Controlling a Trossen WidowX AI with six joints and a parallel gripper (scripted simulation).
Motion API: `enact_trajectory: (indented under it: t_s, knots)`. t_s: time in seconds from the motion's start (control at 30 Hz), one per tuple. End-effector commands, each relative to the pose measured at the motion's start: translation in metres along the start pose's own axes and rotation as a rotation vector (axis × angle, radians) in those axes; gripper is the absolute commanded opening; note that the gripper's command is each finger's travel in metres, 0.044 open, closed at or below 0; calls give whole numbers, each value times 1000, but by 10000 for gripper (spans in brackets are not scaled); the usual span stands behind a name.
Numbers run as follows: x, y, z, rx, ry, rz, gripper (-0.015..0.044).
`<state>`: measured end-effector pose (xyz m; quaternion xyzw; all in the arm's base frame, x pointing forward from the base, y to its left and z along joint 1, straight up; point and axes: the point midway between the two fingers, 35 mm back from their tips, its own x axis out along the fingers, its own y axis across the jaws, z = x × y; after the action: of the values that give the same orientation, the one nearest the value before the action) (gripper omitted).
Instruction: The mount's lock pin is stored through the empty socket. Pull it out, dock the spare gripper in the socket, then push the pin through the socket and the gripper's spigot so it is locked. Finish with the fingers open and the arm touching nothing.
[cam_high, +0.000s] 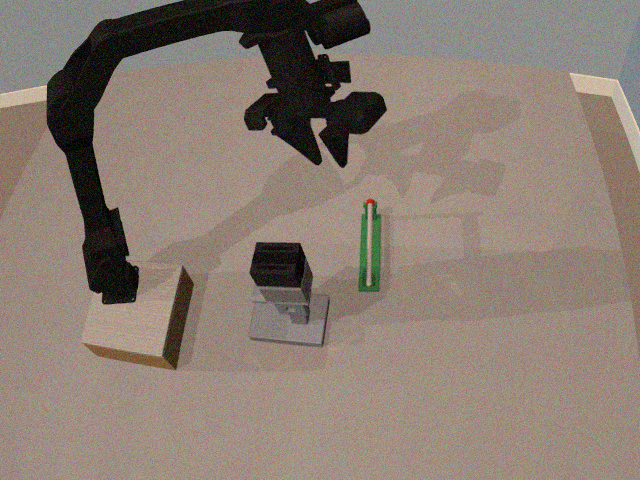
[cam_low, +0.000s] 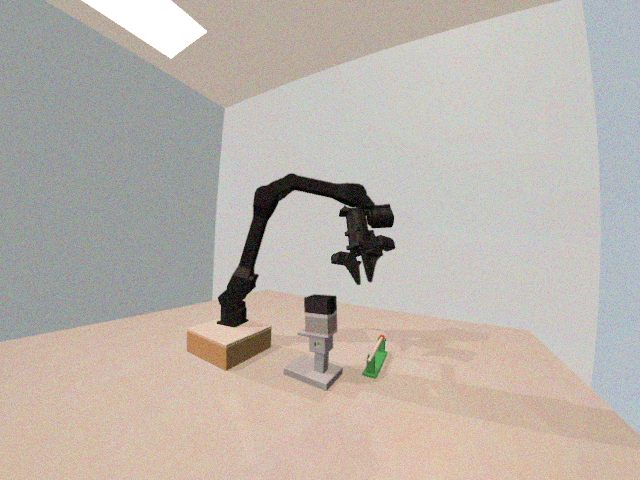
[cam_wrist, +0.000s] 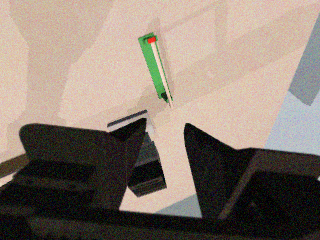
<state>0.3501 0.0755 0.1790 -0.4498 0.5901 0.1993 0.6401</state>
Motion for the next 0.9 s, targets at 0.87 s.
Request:
enact_trajectory:
  t_s: [0.87]
  knots:
    - [133, -16, 20, -483, 56, 224, 180]
